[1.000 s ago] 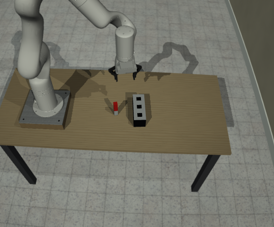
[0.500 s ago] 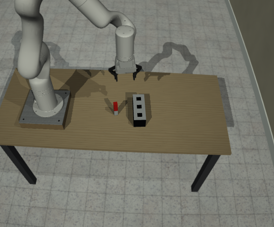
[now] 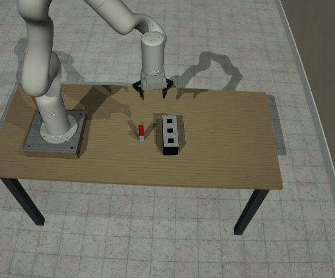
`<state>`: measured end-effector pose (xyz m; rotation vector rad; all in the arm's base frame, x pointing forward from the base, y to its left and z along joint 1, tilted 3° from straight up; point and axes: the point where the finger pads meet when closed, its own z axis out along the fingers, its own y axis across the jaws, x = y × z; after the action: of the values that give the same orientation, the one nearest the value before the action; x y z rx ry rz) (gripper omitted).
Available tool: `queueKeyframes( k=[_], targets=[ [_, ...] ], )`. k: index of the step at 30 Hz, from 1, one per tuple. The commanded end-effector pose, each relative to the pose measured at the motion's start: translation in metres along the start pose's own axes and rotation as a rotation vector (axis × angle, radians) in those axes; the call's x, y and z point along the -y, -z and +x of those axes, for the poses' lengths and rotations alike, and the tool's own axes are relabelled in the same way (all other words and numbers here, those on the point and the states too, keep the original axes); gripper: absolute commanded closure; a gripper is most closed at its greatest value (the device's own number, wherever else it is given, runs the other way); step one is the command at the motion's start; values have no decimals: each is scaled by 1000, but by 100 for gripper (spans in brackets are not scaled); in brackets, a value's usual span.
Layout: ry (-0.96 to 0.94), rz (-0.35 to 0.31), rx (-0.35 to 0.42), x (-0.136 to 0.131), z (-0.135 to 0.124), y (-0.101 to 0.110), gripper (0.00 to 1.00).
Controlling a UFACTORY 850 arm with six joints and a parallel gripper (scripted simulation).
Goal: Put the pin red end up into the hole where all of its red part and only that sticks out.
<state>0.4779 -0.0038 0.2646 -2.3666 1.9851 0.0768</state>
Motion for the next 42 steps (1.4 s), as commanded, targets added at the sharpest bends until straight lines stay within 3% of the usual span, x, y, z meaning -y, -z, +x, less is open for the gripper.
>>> queueKeyframes(
  k=[1,25,26,42],
  targets=[
    [0,2,0,1,0,1,0],
    [0,2,0,1,0,1,0],
    [-84,-4,-20,-57,-2,-11,0],
    [-84,-4,-20,-57,-2,-11,0]
  ],
)
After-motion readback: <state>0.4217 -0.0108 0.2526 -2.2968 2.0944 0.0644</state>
